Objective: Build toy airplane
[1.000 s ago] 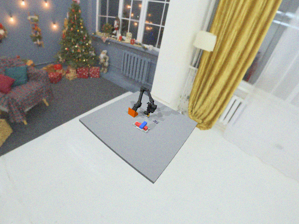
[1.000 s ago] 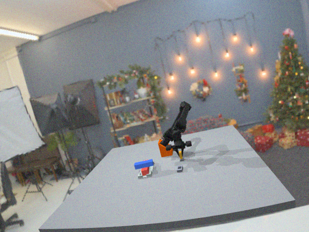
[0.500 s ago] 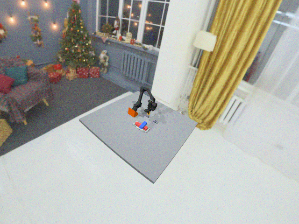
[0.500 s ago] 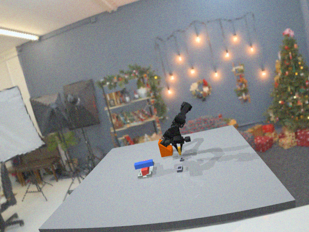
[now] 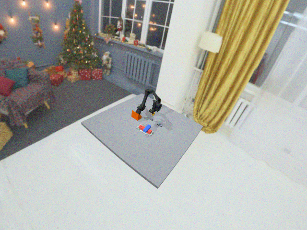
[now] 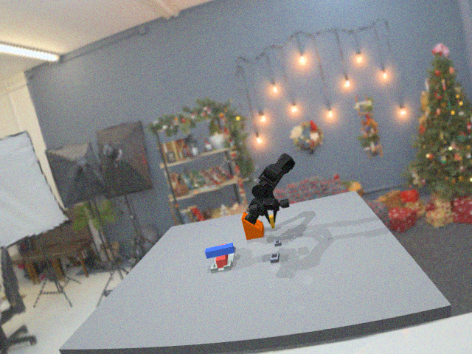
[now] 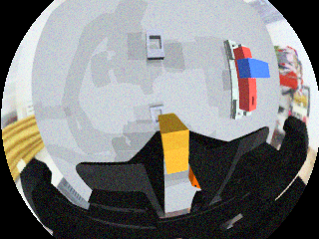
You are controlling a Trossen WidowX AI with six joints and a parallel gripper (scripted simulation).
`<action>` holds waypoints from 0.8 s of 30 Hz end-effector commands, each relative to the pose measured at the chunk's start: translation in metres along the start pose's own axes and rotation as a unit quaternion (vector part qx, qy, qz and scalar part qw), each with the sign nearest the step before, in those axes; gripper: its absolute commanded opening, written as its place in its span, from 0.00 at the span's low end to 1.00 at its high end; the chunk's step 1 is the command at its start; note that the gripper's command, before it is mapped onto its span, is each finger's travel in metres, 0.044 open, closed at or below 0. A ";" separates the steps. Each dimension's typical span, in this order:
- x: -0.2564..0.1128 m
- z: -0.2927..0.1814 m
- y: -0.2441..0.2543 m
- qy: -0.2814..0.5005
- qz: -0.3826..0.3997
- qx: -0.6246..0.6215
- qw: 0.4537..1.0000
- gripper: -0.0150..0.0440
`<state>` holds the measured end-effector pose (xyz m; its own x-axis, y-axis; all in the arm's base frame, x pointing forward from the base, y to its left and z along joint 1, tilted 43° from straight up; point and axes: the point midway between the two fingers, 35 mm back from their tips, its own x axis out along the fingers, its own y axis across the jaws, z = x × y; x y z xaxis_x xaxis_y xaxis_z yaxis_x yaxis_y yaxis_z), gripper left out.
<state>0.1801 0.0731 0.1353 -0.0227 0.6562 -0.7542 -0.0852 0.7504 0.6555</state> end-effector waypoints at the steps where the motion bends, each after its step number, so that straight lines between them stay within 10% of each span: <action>1: -0.011 -0.001 -0.001 0.007 0.000 0.001 1.000 0.25; 24: -0.039 0.010 -0.029 0.014 0.003 0.003 1.000 0.25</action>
<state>0.1899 0.0329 0.1538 -0.0433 0.6634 -0.7470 -0.0893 0.7422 0.6643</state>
